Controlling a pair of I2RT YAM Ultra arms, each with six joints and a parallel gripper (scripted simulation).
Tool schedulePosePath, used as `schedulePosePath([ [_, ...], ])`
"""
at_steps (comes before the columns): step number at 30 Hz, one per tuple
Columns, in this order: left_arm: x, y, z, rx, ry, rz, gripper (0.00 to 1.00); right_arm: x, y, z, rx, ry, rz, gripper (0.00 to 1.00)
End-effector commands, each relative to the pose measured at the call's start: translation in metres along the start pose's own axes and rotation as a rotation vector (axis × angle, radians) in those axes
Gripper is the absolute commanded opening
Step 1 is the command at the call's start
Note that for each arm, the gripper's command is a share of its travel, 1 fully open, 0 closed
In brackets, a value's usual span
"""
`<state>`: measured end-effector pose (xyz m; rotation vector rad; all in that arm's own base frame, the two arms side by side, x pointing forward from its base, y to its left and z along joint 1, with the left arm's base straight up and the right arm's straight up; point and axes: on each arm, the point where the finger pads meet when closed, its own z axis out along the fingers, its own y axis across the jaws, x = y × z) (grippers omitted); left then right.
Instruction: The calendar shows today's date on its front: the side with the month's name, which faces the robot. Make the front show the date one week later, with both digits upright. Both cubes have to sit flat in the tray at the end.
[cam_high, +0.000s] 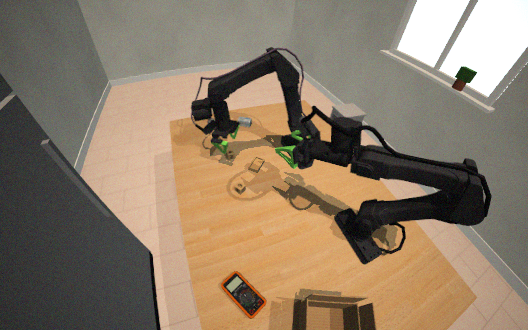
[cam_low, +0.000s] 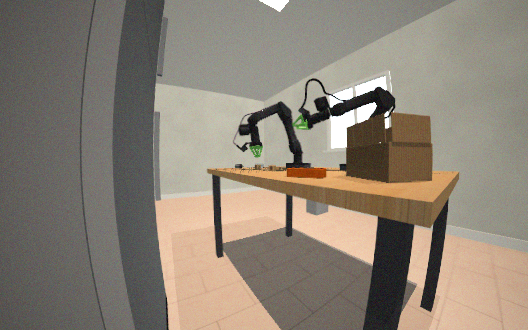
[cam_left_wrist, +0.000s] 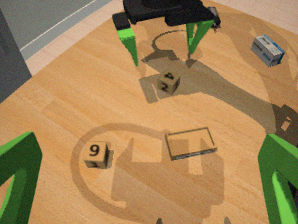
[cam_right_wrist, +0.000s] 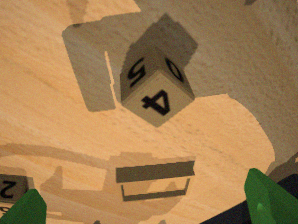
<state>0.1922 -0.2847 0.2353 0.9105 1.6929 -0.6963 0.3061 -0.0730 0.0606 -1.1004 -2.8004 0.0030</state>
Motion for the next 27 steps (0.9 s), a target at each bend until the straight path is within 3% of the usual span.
schedulePosePath([
  [1, -0.021, 0.005, -0.011, -0.015, -0.034, -0.003, 1.00, 0.000, 0.003, -0.008, 0.038, 0.016, -0.245, 1.00],
  [3, -0.021, 0.005, -0.011, -0.015, -0.034, -0.003, 1.00, 0.000, 0.003, -0.008, 0.038, 0.016, -0.245, 1.00],
  [27, -0.035, 0.008, -0.017, -0.024, -0.064, -0.004, 1.00, -0.003, 0.026, -0.021, 0.155, 0.099, -1.256, 1.00],
])
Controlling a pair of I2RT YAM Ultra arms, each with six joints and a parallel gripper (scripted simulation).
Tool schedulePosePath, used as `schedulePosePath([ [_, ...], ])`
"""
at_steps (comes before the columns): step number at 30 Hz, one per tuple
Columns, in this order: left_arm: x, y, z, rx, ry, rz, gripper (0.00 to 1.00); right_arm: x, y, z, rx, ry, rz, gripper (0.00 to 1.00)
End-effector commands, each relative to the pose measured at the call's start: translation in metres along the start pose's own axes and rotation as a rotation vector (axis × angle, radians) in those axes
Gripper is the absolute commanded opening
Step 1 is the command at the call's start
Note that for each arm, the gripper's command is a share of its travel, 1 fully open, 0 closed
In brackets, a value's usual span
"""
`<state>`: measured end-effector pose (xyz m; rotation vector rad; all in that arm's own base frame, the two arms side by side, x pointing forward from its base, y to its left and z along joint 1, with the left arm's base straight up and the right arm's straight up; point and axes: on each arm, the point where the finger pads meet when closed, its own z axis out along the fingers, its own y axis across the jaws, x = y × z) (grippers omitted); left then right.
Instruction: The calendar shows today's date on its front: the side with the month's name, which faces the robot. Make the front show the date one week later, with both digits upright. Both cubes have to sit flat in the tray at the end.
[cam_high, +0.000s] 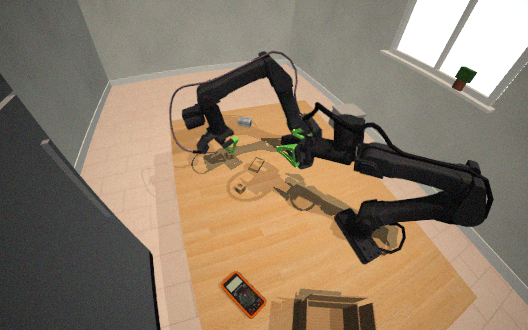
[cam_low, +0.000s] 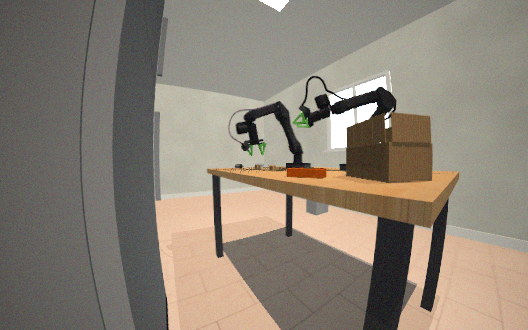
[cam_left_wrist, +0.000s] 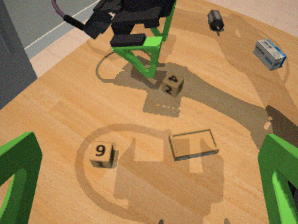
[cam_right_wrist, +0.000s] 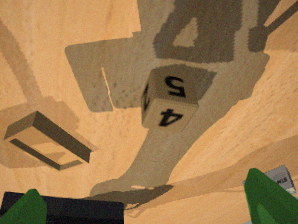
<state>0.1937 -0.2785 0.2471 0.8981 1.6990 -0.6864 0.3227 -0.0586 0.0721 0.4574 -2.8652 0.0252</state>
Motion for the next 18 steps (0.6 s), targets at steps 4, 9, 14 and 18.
schedulePosePath([
  [4, -0.025, 0.003, -0.009, -0.010, -0.065, 0.000, 1.00, -0.007, 0.002, -0.012, 0.051, 0.026, -0.372, 1.00],
  [9, -0.025, 0.003, -0.009, -0.010, -0.065, 0.000, 1.00, -0.011, 0.004, -0.014, 0.068, 0.033, -0.494, 1.00],
  [14, -0.025, 0.003, -0.009, -0.010, -0.065, 0.000, 1.00, -0.013, 0.005, -0.017, 0.077, 0.027, -0.509, 1.00],
  [18, -0.025, 0.003, -0.009, -0.010, -0.065, 0.000, 1.00, -0.015, 0.006, -0.017, 0.072, 0.017, -0.498, 1.00],
])
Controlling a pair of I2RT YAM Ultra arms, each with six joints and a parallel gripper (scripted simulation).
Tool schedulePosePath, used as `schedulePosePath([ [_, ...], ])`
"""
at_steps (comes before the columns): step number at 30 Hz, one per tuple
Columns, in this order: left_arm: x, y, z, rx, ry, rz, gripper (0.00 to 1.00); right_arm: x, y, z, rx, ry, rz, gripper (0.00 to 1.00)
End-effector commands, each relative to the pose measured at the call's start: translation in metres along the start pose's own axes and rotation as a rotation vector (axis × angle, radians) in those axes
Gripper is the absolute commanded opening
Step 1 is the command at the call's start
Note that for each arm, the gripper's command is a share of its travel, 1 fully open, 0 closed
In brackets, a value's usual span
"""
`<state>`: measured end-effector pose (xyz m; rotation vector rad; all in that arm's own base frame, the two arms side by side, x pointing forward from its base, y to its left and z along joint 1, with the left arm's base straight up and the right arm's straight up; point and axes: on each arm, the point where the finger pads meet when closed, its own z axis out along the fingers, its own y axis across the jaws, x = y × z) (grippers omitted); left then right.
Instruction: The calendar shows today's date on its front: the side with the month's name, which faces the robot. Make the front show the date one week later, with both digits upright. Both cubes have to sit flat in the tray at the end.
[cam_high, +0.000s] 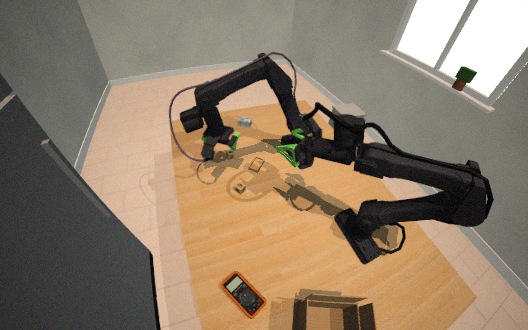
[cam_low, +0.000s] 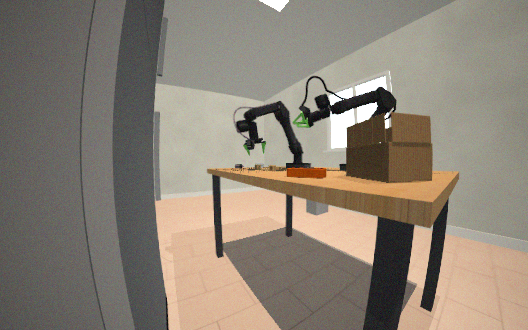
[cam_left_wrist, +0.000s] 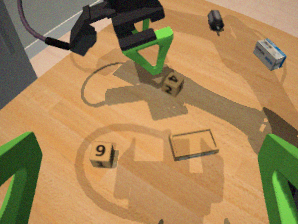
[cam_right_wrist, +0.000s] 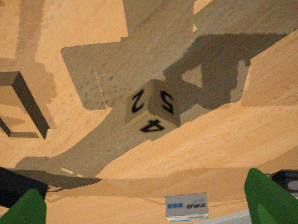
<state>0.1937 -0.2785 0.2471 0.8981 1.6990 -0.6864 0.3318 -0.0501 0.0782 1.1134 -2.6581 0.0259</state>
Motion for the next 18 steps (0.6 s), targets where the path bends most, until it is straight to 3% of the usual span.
schedulePosePath([
  [1, -0.0253, 0.0030, -0.0094, -0.010, -0.065, 0.000, 1.00, -0.0053, -0.0020, -0.0083, 0.022, -0.010, -0.028, 1.00],
  [12, -0.0174, 0.0011, -0.0060, -0.004, -0.045, 0.000, 1.00, -0.0031, -0.0024, -0.0064, 0.020, -0.010, -0.022, 1.00],
  [18, -0.0174, 0.0011, -0.0060, -0.004, -0.045, 0.000, 1.00, 0.0000, 0.0024, -0.0052, -0.046, -0.025, 0.191, 1.00],
])
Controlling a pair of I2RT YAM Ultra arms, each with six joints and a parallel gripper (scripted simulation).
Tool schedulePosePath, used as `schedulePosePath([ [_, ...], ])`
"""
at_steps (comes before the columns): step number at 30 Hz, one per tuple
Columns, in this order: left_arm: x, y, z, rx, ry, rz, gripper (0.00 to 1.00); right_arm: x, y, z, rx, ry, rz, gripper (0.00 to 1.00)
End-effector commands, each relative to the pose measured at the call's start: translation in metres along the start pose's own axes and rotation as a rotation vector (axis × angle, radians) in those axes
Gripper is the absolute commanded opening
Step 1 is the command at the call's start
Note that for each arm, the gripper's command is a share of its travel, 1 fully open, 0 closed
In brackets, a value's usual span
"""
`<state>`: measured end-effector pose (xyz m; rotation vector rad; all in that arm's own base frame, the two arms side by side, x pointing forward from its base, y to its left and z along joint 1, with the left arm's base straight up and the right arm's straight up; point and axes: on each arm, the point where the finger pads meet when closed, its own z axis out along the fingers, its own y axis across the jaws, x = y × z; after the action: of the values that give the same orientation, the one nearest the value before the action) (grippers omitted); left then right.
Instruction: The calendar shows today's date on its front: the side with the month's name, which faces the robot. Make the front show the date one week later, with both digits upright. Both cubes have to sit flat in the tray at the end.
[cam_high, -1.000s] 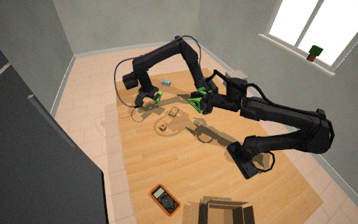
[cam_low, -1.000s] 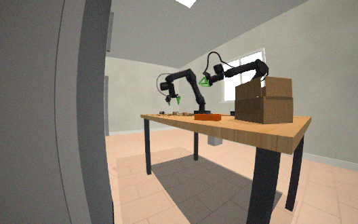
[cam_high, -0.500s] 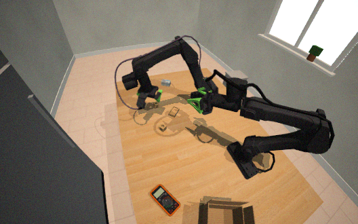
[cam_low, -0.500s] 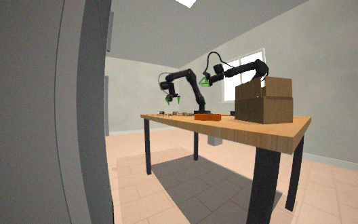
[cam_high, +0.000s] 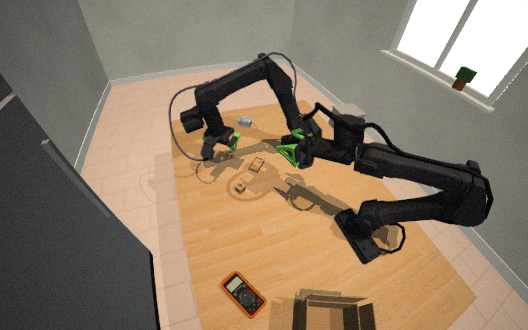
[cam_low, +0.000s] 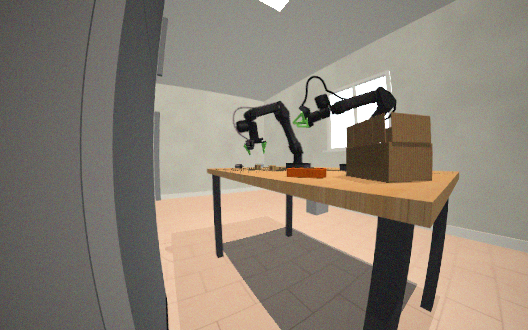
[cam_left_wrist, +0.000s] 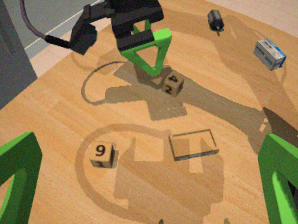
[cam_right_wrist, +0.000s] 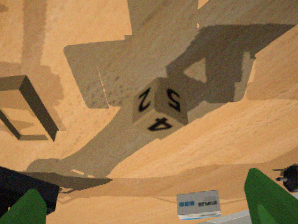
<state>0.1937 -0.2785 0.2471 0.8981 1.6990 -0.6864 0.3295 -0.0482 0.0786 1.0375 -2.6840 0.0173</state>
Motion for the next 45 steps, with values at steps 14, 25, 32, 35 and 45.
schedulePosePath([
  [14, -0.017, 0.001, -0.006, -0.004, -0.045, 0.000, 1.00, 0.016, -0.005, -0.001, -0.164, -0.092, 0.716, 1.00],
  [25, -0.017, 0.001, -0.006, -0.004, -0.045, 0.000, 1.00, 0.028, -0.008, 0.002, -0.263, -0.125, 1.100, 1.00],
  [32, -0.017, 0.001, -0.006, -0.004, -0.045, 0.000, 1.00, 0.039, -0.011, 0.005, -0.348, -0.153, 1.426, 1.00],
  [35, -0.017, 0.001, -0.006, -0.004, -0.045, 0.000, 1.00, 0.044, -0.012, 0.006, -0.382, -0.163, 1.553, 1.00],
  [45, -0.017, 0.001, -0.006, -0.004, -0.045, 0.000, 1.00, 0.056, -0.015, 0.008, -0.476, -0.193, 1.910, 1.00],
])
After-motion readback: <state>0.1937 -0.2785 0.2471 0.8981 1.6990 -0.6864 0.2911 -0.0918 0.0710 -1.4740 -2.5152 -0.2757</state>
